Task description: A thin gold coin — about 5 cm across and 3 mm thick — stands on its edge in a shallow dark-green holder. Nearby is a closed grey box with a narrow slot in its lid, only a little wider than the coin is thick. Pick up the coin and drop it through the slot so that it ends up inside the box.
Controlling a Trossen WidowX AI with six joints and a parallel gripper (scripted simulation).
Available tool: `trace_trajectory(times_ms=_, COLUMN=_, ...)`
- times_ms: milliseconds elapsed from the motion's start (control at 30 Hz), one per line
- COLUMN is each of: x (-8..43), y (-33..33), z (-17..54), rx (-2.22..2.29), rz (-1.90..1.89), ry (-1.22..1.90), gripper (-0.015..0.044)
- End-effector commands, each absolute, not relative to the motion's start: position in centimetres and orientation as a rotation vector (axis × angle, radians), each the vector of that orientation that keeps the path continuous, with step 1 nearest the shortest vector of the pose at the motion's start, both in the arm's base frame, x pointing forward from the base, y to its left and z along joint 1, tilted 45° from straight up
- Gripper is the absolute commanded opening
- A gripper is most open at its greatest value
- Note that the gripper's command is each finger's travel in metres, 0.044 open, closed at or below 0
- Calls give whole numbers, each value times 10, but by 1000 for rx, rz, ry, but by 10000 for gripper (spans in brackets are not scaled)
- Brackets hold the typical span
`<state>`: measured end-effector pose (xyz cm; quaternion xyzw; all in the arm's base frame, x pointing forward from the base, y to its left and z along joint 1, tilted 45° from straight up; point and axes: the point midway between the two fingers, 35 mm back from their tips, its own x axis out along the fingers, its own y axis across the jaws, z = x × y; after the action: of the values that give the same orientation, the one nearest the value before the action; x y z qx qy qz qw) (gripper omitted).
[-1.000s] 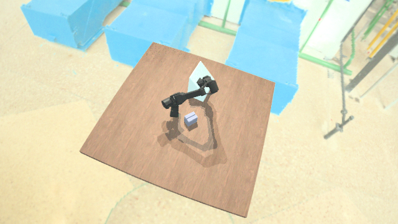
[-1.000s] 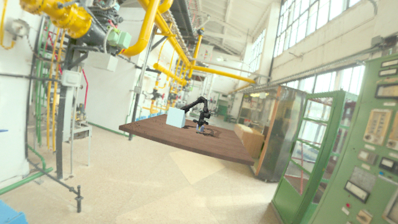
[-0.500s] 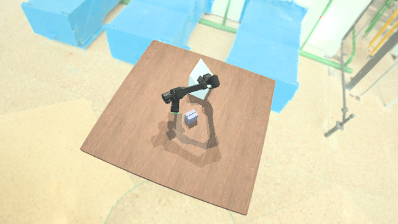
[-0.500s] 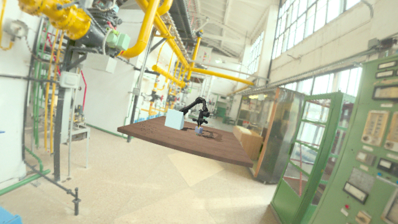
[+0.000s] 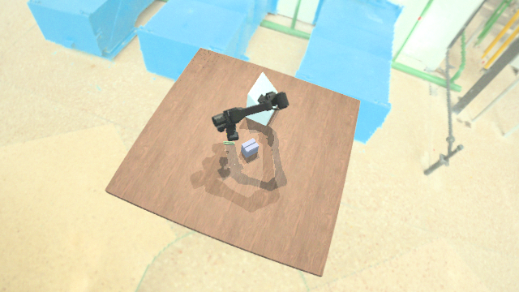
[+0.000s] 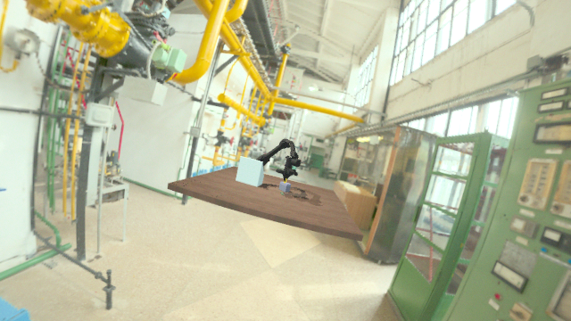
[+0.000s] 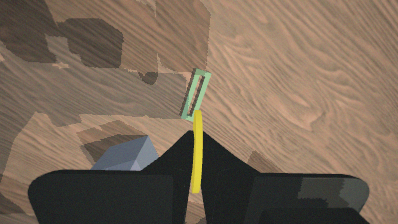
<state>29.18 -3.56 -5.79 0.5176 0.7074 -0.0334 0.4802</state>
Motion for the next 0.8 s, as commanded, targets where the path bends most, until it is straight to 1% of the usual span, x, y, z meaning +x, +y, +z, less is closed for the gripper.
trace_trajectory(times_ms=0, x=288, y=-33, z=-57, rx=1158, rz=40, ry=1709, gripper=0)
trace_trajectory(times_ms=233, x=287, y=-31, z=-54, rx=995, rz=221, ry=1659, gripper=0)
trace_trajectory(times_ms=767, x=289, y=-14, z=-36, rx=989, rz=221, ry=1657, gripper=0)
